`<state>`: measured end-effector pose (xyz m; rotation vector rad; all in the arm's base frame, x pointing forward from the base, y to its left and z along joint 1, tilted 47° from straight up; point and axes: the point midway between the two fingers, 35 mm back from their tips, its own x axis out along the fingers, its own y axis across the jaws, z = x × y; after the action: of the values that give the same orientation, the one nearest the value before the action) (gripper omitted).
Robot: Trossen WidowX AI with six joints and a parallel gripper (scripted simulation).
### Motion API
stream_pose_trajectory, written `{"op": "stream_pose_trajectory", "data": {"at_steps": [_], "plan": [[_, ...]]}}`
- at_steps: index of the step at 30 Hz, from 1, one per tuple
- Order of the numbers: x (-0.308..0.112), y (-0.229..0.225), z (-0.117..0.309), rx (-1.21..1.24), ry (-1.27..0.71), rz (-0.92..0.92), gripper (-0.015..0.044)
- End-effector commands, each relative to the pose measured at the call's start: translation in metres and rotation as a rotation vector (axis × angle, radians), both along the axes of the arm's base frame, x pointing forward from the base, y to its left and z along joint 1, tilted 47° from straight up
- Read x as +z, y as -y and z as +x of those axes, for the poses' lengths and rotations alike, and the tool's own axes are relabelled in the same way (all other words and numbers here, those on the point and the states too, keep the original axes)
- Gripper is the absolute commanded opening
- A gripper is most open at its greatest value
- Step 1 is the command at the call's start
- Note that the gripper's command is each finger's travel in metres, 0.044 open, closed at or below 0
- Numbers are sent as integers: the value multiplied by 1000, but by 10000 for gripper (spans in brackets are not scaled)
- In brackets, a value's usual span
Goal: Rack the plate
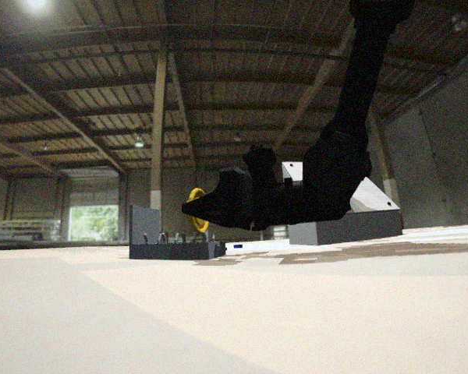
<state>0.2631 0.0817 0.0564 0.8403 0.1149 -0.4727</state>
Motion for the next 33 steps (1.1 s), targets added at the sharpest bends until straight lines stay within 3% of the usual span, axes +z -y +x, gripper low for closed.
{"op": "stream_pose_trajectory", "data": {"at_steps": [1, 17, 32, 33], "plan": [[-7, -5, 2, 1, -3, -2, 0], [-10, -8, 2, 7, -9, -4, 0], [-10, -8, 2, 5, -6, 0, 394], [-10, -8, 2, 5, -6, 0, 400]]}}
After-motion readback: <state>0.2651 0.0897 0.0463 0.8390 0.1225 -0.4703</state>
